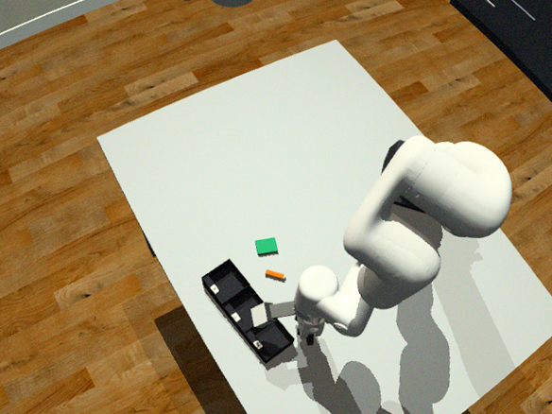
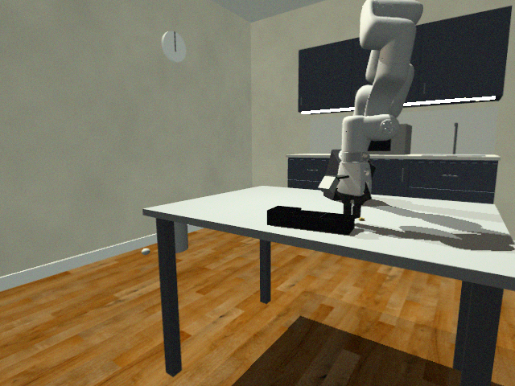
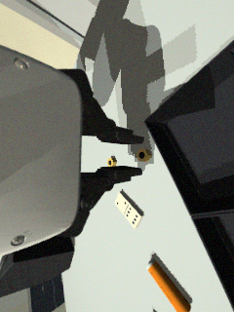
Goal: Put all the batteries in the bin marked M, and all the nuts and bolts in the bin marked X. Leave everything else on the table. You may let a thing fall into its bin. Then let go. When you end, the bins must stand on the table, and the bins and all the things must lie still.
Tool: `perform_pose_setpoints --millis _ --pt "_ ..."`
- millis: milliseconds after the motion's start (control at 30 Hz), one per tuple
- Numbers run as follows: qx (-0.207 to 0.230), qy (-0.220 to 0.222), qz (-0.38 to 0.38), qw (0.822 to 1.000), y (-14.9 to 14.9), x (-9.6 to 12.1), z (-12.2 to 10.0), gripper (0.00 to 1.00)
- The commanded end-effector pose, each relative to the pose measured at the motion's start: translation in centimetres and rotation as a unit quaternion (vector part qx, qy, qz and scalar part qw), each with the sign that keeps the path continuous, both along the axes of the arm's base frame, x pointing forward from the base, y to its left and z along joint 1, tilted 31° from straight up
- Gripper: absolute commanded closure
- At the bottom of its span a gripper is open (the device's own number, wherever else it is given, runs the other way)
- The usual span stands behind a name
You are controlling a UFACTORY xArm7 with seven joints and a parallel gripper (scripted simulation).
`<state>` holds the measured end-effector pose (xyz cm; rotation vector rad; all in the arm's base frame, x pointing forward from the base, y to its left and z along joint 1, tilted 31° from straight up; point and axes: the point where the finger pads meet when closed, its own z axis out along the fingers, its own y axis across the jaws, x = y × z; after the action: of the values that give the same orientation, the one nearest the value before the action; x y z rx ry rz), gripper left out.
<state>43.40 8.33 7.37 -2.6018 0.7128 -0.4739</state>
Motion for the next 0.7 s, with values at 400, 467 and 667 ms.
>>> perform_pose_setpoints --millis 400,467,667 --pt "0.001 -0.009 -0.001 1.0 0.4 1.0 -1.3 0.7" --pt "0.001 -0.009 -0.001 1.0 0.5 1.1 -1.6 0.7" --pt "0.001 -0.009 -0.001 1.0 0.5 1.1 -1.7 0.7"
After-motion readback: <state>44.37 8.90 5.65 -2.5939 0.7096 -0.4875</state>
